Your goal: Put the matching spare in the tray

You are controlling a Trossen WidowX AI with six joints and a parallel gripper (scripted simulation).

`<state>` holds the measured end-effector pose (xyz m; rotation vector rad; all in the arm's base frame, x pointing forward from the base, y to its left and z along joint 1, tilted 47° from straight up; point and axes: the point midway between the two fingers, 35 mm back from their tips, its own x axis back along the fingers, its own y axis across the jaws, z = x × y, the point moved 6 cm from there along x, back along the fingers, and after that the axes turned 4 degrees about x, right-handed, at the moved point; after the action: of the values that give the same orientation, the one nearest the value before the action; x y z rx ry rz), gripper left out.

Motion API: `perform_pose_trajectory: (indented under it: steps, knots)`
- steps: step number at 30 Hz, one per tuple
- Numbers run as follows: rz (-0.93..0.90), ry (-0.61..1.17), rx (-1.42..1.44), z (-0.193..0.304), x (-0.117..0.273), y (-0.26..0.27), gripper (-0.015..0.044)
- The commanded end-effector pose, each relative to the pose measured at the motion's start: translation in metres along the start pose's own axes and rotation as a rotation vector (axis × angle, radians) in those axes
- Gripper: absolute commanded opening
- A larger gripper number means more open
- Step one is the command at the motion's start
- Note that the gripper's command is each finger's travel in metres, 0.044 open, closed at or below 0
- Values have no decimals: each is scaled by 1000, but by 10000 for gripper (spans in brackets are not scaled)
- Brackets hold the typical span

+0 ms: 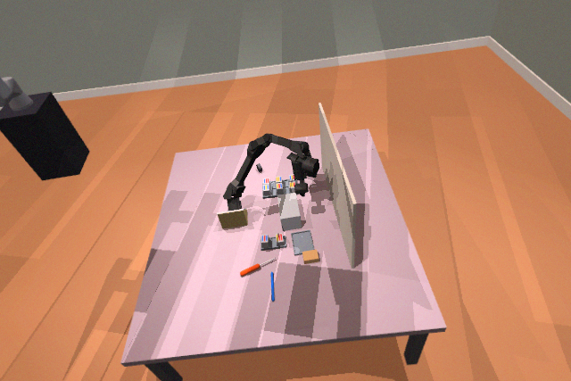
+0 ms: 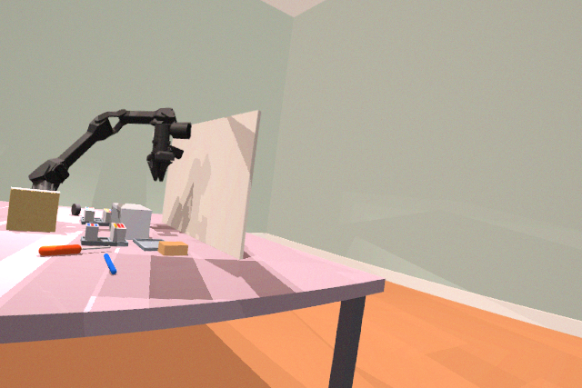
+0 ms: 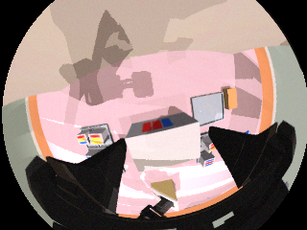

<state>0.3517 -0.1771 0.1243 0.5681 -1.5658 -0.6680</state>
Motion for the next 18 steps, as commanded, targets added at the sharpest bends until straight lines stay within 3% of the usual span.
perform_pose_trajectory:
  steps: [1,10,18]
  knots:
    - [-3,-8,2,0,2,-1,440]
    - [-3,-8,14,0,2,2,440]
    - [-3,12,529,34,-4,117,440]
